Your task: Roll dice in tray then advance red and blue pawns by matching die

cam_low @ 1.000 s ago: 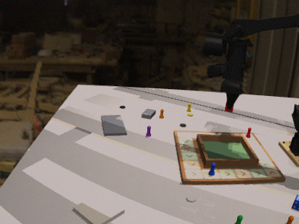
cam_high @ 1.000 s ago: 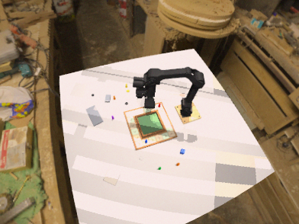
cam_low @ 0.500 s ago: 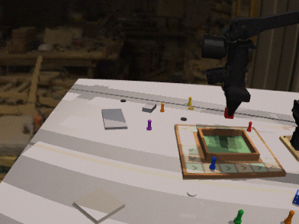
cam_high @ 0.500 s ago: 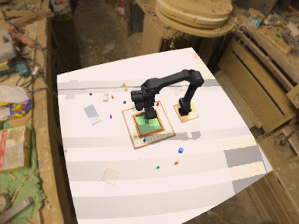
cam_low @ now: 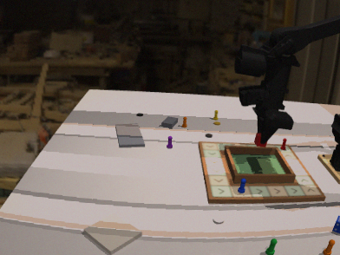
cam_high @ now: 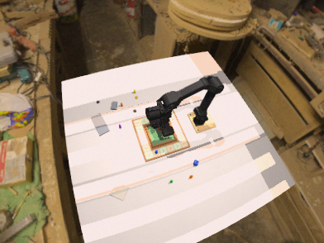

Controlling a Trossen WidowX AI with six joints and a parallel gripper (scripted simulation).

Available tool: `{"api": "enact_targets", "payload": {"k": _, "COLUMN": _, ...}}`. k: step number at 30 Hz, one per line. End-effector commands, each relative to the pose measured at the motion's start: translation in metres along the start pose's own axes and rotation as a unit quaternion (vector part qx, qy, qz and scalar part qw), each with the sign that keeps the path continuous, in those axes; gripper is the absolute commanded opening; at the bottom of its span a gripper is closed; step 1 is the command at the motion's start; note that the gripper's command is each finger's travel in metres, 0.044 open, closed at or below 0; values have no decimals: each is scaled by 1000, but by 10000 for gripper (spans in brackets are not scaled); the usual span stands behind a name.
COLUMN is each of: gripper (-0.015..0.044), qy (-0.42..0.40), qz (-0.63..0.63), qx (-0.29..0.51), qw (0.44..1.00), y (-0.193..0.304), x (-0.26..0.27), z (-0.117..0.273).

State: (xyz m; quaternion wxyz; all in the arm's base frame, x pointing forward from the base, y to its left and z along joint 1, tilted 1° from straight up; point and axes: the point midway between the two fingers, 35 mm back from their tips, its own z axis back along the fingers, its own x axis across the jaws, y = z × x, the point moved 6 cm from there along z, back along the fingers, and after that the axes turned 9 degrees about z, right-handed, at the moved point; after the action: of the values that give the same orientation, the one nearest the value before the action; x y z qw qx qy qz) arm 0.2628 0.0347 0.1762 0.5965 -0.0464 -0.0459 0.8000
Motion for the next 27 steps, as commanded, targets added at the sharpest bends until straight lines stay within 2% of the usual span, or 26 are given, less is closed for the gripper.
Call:
{"api": "enact_targets", "payload": {"k": 1, "gripper": 0, "qy": 10, "qz": 1, "qx": -64, "qw": 998, "y": 7, "x": 1, "z": 0}}
{"api": "enact_targets", "payload": {"k": 19, "gripper": 0, "qy": 58, "qz": 2, "qx": -354, "qw": 933, "y": 37, "x": 5, "z": -19}}
{"api": "enact_targets", "payload": {"k": 24, "gripper": 0, "qy": 60, "qz": 3, "qx": -365, "qw": 929, "y": 38, "x": 6, "z": -20}}
{"api": "enact_targets", "payload": {"k": 27, "gripper": 0, "qy": 60, "qz": 3, "qx": -364, "qw": 929, "y": 44, "x": 7, "z": -8}}
